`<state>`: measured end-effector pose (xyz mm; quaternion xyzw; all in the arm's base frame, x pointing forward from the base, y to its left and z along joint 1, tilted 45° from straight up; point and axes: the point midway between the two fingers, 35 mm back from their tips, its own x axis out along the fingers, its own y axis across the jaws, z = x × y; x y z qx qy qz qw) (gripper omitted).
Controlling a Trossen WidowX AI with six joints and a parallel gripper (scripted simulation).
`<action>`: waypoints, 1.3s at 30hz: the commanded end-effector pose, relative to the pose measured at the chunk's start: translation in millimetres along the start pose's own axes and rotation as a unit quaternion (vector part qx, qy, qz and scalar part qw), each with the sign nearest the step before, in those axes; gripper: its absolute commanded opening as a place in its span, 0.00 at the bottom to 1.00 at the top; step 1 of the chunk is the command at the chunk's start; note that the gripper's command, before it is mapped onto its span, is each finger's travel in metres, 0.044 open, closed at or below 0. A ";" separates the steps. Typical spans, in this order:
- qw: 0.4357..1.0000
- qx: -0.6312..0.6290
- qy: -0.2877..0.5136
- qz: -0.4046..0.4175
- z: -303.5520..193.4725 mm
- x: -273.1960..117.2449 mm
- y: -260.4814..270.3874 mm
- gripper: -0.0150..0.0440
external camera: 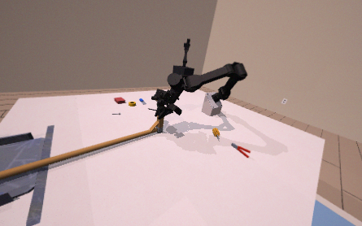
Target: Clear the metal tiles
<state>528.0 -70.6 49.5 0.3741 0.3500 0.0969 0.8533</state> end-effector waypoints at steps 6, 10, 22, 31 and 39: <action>1.000 0.000 -0.002 0.000 0.4 -0.5 -0.5 0.25; 1.000 0.000 -0.002 0.000 -1.4 -2.9 -0.3 0.25; 1.000 0.000 -0.003 -0.001 -7.7 -10.4 0.1 0.25; 1.000 0.000 -0.003 -0.001 -12.5 -16.0 0.4 0.25; 1.000 0.000 -0.003 -0.001 -17.0 -21.0 0.8 0.25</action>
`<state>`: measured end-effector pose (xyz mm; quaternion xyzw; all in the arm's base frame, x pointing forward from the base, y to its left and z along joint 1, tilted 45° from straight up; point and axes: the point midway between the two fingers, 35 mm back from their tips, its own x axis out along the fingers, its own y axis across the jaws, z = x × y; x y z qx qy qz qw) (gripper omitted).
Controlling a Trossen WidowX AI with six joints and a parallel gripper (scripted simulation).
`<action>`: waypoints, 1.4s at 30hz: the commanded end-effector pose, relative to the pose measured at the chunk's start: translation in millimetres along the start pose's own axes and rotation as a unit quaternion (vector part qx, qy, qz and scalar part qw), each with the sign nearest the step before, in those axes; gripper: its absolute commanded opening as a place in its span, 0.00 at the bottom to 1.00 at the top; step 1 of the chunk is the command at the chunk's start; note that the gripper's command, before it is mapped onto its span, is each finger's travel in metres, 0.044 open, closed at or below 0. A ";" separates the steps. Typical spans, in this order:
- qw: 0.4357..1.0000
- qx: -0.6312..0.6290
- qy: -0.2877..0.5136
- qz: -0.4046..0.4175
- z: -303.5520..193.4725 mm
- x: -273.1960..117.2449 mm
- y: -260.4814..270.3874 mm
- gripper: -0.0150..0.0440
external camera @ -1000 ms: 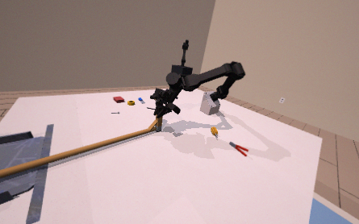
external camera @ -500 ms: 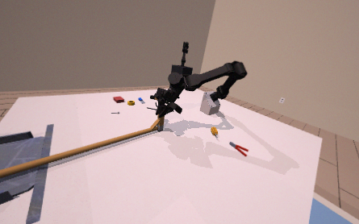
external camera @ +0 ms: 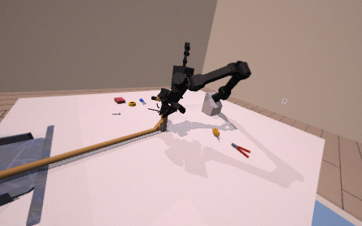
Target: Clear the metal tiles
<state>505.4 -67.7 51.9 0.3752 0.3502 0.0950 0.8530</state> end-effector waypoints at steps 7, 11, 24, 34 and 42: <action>1.000 -0.002 -0.002 0.000 -5.3 -8.6 -0.5 0.25; 1.000 -0.002 -0.003 0.000 -7.6 -11.1 -0.3 0.25; 1.000 -0.002 -0.003 0.000 -15.5 -19.1 0.2 0.25; 1.000 -0.001 -0.003 0.000 -21.7 -25.1 0.5 0.25; 1.000 -0.001 -0.003 -0.001 -26.8 -30.0 0.8 0.25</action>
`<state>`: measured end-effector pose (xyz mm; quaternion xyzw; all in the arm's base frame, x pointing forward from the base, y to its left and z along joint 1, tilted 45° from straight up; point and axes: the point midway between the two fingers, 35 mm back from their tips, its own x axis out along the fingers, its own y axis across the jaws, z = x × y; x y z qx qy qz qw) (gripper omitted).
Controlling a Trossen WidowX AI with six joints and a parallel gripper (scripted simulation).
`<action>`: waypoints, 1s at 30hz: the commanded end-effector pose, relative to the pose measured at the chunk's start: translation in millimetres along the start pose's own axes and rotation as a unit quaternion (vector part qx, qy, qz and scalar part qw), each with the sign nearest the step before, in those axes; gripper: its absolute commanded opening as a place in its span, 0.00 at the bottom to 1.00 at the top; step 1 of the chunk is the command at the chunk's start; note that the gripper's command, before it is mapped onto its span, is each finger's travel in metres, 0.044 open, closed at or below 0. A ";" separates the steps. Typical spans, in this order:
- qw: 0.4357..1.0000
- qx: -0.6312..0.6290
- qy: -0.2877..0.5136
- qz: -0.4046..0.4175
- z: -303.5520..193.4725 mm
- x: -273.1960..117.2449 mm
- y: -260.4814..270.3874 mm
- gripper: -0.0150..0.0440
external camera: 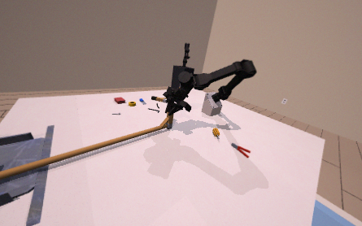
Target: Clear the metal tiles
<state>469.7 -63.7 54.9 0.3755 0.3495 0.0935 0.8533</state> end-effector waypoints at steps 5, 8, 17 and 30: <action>1.000 -0.002 -0.002 0.000 -5.3 -6.9 -0.4 0.25; 1.000 -0.002 -0.002 0.000 -7.3 -8.7 -0.3 0.25; 1.000 -0.002 -0.002 0.000 -13.3 -14.1 0.0 0.25; 1.000 -0.002 -0.003 0.000 -22.3 -21.7 0.3 0.25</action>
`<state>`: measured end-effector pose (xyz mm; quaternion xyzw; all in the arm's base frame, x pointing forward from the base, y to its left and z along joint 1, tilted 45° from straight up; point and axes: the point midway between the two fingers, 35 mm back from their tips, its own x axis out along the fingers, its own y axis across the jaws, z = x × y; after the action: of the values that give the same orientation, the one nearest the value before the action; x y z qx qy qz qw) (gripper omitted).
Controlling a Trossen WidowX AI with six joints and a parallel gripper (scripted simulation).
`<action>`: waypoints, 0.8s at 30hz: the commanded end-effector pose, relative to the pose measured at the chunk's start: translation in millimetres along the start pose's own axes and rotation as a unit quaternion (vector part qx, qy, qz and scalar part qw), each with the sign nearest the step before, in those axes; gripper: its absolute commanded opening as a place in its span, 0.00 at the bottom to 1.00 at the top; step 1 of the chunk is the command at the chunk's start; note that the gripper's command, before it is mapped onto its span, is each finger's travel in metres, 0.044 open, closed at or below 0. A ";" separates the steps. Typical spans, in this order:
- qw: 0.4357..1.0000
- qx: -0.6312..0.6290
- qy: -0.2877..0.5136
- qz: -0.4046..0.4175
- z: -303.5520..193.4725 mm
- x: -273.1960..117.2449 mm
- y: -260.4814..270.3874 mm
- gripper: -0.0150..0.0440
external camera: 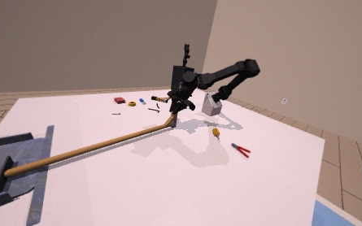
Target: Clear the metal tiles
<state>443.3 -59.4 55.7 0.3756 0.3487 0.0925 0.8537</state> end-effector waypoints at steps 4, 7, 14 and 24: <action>1.000 -0.002 -0.002 0.000 -5.5 -5.9 -0.4 0.25; 1.000 -0.002 -0.002 0.000 -7.6 -7.7 -0.3 0.25; 1.000 -0.002 -0.002 0.000 -12.7 -11.7 -0.2 0.25; 1.000 -0.002 -0.002 0.000 -20.0 -17.4 -0.1 0.25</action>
<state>421.7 -55.3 55.3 0.3756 0.3481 0.0918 0.8540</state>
